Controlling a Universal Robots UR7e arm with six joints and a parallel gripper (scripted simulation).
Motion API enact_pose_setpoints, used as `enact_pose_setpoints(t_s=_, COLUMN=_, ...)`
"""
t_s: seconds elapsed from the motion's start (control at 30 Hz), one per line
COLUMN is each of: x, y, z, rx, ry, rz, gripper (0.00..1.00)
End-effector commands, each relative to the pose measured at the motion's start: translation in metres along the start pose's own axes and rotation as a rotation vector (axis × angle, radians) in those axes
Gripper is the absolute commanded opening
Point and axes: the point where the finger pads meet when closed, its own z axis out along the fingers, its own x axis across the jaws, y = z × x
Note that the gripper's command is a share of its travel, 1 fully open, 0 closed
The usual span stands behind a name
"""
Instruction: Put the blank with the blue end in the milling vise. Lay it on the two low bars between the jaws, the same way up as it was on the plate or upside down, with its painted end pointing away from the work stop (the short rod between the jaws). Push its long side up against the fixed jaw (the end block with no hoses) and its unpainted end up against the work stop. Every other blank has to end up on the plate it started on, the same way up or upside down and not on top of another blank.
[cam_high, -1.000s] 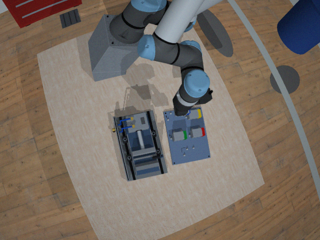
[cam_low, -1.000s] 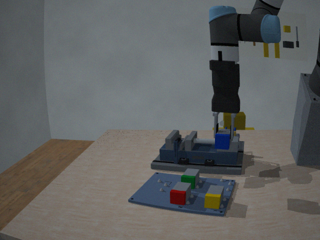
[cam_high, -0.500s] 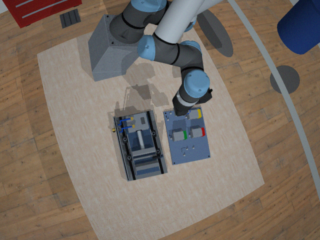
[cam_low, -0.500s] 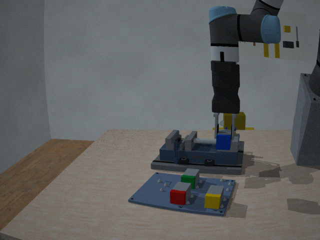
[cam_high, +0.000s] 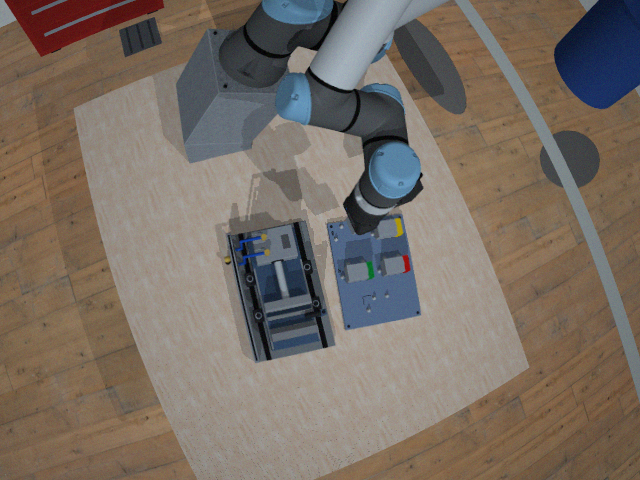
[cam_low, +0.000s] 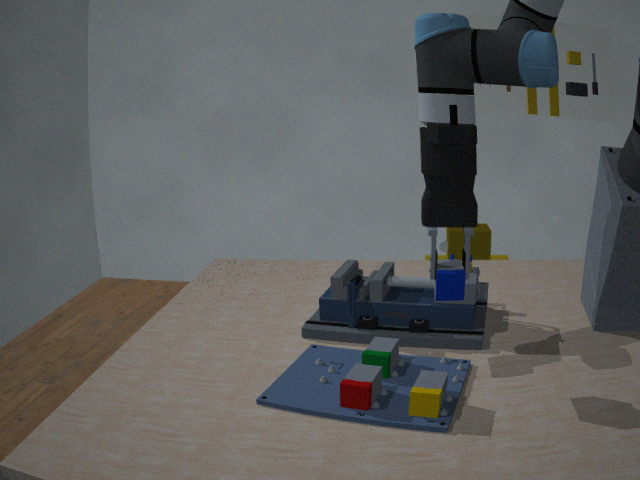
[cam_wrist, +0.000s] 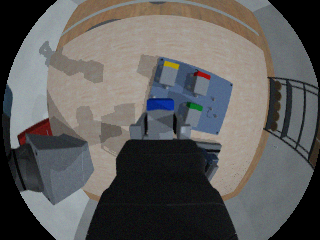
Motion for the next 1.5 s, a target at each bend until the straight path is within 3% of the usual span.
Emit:
enact_pose_setpoints(t_s=0.0, x=0.0035, y=0.0003, z=-0.0012, rx=0.000, ry=0.001, rz=-0.204, gripper=0.00)
enact_pose_setpoints(t_s=0.4, x=0.0035, y=0.0003, z=-0.0012, rx=0.000, ry=0.001, rz=-0.204, gripper=0.00)
enact_pose_setpoints(t_s=0.57, x=0.0038, y=0.0003, z=-0.0014, rx=0.000, ry=0.001, rz=-0.415, gripper=0.00)
enact_pose_setpoints(t_s=0.97, x=0.0038, y=0.0003, z=-0.0014, rx=0.000, ry=0.001, rz=-0.415, gripper=0.00)
enact_pose_setpoints(t_s=1.13, x=0.0040, y=0.0002, z=-0.0015, rx=0.000, ry=0.000, rz=-0.626, gripper=0.00)
enact_pose_setpoints(t_s=1.47, x=0.0040, y=0.0002, z=-0.0015, rx=0.000, ry=0.000, rz=-0.626, gripper=0.00)
